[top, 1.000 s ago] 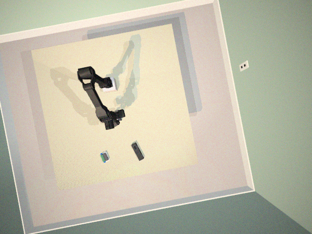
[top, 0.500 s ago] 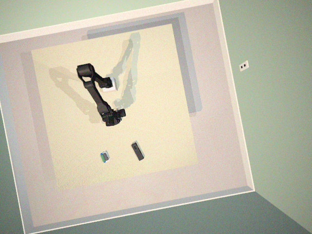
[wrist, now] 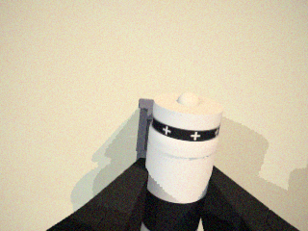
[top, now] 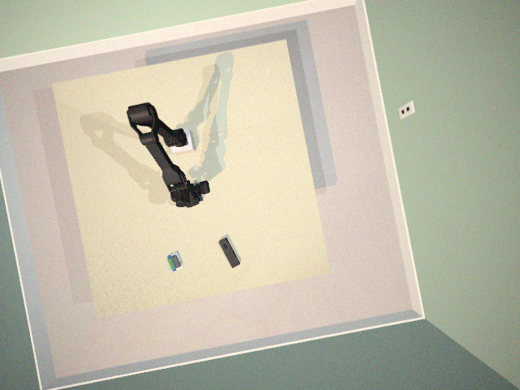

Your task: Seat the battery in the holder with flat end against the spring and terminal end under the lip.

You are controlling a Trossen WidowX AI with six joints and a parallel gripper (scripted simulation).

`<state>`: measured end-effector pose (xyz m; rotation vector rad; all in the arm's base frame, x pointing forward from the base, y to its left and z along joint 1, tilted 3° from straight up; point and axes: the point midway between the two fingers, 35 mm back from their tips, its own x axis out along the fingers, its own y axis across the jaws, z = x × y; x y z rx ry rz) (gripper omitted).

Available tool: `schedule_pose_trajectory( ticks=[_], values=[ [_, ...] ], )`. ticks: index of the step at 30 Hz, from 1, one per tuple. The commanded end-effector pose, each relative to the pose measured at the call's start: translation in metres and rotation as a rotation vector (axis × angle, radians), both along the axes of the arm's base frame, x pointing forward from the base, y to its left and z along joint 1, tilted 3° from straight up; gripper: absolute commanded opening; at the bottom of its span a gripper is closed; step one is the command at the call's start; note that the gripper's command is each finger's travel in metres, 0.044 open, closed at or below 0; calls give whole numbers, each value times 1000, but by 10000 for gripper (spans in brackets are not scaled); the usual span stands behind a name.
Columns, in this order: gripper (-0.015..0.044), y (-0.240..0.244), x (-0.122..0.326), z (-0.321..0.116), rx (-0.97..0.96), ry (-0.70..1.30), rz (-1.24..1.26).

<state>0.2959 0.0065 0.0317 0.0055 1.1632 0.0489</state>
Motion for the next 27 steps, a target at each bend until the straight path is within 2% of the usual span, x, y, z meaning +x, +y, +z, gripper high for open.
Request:
schedule_pose_trajectory(
  ticks=[1, 27],
  values=[
    [78, 0, -1, -2, 3, -21, -5],
    [78, 1, -8, -12, 6, -180, -12]
  ],
)
